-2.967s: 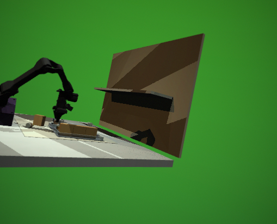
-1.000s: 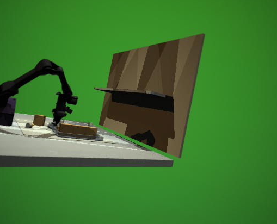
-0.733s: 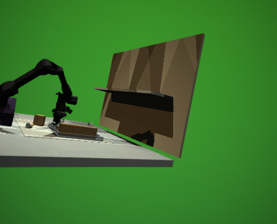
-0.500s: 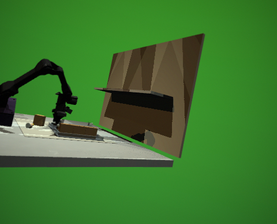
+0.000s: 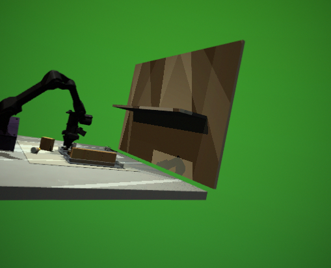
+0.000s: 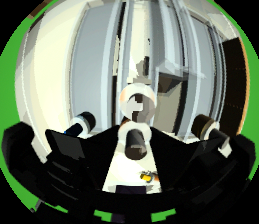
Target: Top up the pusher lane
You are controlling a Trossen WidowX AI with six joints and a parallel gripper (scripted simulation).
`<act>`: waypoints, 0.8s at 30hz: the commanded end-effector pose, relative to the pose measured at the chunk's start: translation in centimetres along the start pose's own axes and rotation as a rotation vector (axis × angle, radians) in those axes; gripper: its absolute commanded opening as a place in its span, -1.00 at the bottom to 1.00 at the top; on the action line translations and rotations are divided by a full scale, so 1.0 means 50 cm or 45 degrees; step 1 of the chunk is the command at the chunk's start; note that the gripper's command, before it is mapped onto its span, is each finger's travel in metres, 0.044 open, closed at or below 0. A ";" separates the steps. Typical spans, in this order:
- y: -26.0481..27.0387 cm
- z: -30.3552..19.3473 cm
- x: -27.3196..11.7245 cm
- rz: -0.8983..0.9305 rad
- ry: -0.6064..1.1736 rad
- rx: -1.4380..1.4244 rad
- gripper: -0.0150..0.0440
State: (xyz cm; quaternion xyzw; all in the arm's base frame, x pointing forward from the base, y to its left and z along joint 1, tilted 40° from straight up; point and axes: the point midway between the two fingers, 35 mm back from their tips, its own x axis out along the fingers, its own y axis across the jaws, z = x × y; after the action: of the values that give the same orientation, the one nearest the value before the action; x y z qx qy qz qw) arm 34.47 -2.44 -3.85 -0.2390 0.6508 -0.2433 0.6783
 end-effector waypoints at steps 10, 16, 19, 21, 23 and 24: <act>-0.002 -0.001 -0.001 -0.006 -0.010 0.007 -0.49; -0.002 -0.003 0.000 -0.006 -0.010 0.007 -0.49; -0.002 -0.004 0.000 -0.006 -0.010 0.007 -0.49; -0.002 -0.005 0.000 -0.006 -0.010 0.007 -0.49; -0.002 -0.005 0.000 -0.006 -0.010 0.007 -0.49; -0.002 -0.006 0.000 -0.006 -0.010 0.007 -0.49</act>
State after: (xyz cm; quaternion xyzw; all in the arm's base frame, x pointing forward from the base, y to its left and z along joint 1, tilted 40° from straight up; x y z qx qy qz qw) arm 34.05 -2.45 -3.87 -0.2403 0.6513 -0.2425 0.6776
